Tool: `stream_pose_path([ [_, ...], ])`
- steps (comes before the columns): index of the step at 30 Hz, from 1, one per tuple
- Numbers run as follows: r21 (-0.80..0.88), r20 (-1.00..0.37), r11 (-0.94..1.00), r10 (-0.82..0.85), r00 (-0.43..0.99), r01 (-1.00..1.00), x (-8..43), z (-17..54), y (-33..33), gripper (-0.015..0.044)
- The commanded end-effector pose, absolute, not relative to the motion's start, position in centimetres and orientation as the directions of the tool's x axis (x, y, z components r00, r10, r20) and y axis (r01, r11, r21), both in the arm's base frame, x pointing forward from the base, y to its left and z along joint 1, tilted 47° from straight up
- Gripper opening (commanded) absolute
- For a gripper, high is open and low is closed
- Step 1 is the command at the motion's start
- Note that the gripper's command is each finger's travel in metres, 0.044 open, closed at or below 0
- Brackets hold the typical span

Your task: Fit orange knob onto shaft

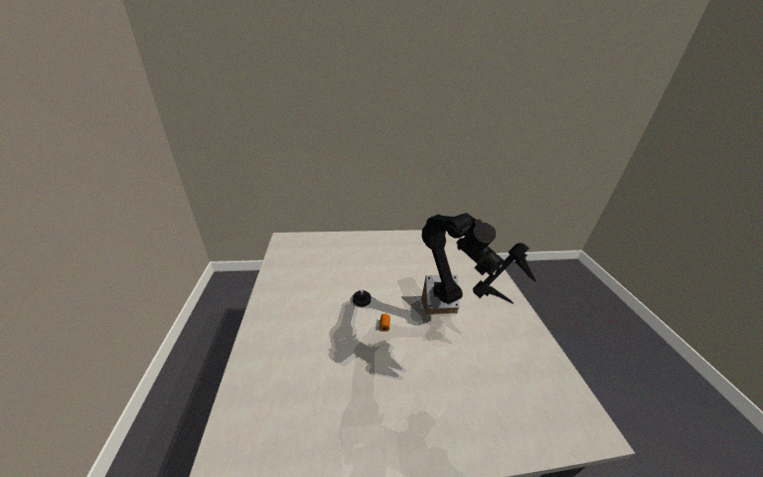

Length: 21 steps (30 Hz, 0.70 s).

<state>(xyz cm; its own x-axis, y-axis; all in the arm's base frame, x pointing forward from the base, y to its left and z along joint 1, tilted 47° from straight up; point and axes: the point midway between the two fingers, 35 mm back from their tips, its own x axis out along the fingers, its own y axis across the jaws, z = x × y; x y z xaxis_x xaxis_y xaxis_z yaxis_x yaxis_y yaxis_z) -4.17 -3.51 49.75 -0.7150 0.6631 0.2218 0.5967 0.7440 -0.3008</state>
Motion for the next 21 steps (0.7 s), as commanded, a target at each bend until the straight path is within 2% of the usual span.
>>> stream_pose_path([
  [1, -0.307, 0.218, 0.74, 0.667, -0.713, 0.598, -4.2, 49.7, -3.4, 0.0426],
  [8, -0.602, 0.067, 0.507, 0.802, -0.594, 0.617, -6.4, 48.3, 2.8, 0.044],
  [11, -0.779, -0.025, 0.306, 0.857, -0.515, 0.547, -6.6, 46.6, 6.2, 0.044],
  [15, -0.958, -0.187, -0.082, 0.906, -0.38, 0.275, -5.8, 43.9, 12.4, 0.044],
  [21, -0.935, -0.313, -0.345, 0.91, -0.272, -0.077, -3.5, 41.1, 17.0, 0.044],
])
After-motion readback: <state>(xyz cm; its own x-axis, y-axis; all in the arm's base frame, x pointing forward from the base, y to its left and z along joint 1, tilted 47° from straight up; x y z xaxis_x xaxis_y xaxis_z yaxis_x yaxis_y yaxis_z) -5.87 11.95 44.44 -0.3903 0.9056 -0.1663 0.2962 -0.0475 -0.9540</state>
